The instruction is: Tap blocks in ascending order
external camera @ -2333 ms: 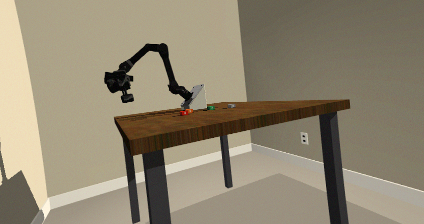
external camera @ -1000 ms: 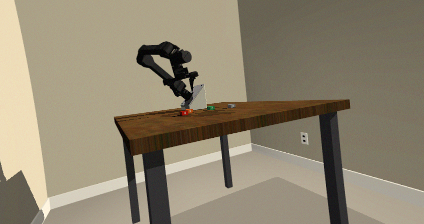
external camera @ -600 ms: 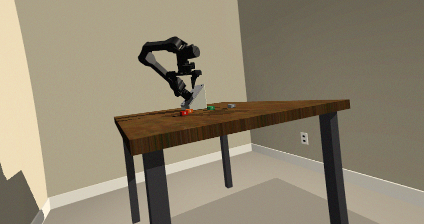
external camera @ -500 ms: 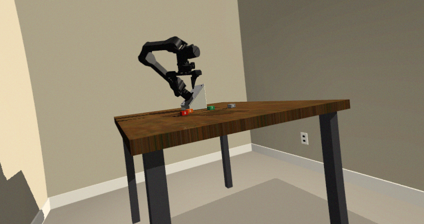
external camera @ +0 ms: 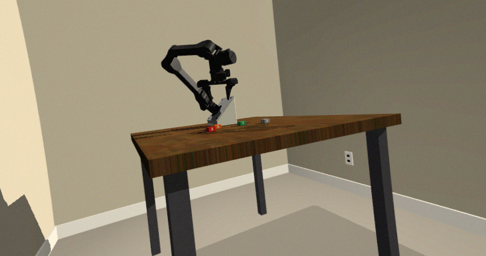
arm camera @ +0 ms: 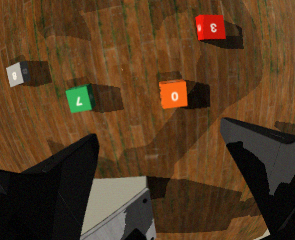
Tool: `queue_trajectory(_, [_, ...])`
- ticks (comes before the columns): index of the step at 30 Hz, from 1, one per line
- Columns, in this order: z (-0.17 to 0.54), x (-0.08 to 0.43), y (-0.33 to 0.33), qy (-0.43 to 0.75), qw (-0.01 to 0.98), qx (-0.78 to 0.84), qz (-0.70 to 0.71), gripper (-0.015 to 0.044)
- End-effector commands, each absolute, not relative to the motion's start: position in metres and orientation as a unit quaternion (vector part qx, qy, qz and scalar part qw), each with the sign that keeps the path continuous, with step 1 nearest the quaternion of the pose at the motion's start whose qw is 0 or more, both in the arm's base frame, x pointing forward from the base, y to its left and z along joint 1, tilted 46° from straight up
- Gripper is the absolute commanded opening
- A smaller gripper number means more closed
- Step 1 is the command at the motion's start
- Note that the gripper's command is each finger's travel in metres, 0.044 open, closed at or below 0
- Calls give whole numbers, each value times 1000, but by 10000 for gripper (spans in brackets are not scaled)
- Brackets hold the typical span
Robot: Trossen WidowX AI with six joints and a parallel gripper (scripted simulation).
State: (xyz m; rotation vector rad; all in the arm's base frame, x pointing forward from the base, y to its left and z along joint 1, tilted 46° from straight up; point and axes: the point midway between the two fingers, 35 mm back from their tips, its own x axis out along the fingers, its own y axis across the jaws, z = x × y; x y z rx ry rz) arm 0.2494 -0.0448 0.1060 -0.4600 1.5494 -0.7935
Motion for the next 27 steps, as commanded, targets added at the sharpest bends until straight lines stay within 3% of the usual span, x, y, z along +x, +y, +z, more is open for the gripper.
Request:
queue_trajectory(1, [67,263,-11,679,617,-203,-341,400])
queue_trajectory(5, [37,269,15,678,617,-204,-343,400])
queue_trajectory(27, [37,269,15,678,617,-204,-343,400])
